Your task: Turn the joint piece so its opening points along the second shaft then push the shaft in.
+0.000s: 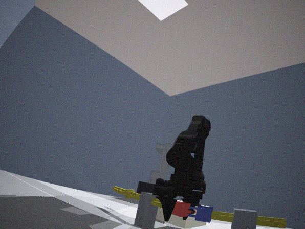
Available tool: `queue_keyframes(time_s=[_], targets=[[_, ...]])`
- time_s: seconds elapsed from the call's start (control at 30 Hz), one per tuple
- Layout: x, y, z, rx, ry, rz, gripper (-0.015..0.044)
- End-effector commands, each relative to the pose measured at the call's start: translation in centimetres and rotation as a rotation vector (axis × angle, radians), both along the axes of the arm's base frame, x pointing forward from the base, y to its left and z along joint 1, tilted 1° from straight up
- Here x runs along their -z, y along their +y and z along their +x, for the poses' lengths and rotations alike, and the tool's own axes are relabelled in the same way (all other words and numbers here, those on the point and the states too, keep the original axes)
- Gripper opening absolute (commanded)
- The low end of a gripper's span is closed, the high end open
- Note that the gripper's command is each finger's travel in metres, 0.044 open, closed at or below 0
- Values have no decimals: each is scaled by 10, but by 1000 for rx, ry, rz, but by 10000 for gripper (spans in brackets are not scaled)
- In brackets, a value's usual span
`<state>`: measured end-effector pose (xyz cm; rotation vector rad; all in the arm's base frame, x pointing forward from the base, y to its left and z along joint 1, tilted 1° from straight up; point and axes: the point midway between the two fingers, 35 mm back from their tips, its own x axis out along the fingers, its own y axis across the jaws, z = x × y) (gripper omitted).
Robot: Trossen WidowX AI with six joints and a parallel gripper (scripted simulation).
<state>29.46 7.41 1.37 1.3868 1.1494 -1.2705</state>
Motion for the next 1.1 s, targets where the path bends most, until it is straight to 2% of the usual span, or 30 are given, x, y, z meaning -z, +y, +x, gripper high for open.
queue_keyframes(time_s=[0.0,0.17,0.43,0.7,1.07], targets=[[0,0,0,1,0,-1,440],[-2,0,0,2,5,-20,440],[-29,4,-1,5,27,-238,440],[-30,4,-1,-1,27,-242,440],[-60,4,3,-354,38,-203,440]])
